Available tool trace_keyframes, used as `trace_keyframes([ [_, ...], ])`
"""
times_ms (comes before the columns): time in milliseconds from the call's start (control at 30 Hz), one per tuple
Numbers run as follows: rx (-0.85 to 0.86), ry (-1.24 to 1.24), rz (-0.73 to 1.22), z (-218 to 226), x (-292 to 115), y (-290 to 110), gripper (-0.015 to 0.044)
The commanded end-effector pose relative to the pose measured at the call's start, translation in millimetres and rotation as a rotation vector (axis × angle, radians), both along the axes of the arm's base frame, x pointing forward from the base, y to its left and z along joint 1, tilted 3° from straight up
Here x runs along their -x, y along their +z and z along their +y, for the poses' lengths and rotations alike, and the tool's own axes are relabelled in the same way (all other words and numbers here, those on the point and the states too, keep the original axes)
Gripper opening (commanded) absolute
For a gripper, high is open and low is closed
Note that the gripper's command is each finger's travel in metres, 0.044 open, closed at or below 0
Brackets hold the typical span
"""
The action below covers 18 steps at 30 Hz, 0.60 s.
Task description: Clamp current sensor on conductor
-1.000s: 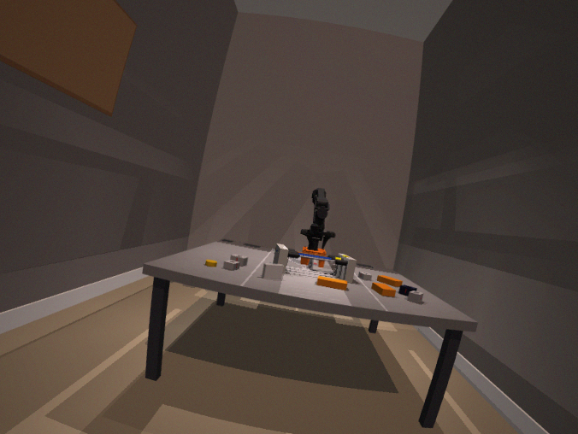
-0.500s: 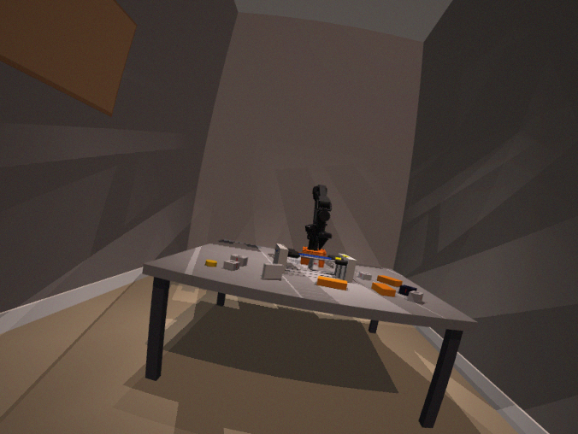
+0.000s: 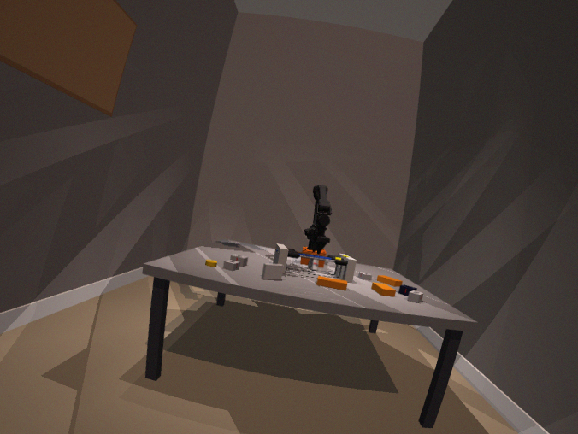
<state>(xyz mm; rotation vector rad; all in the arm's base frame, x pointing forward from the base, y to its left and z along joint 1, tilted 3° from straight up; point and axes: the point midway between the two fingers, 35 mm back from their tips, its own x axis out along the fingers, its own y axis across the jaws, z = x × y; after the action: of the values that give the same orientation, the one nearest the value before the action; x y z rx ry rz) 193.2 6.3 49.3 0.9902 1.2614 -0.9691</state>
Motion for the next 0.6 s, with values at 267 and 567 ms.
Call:
trace_keyframes([
  [267,0.004,-0.007,0.000,-2,-1,-20,0.0320],
  [567,0.004,-0.007,0.000,-2,0,-35,0.0320],
])
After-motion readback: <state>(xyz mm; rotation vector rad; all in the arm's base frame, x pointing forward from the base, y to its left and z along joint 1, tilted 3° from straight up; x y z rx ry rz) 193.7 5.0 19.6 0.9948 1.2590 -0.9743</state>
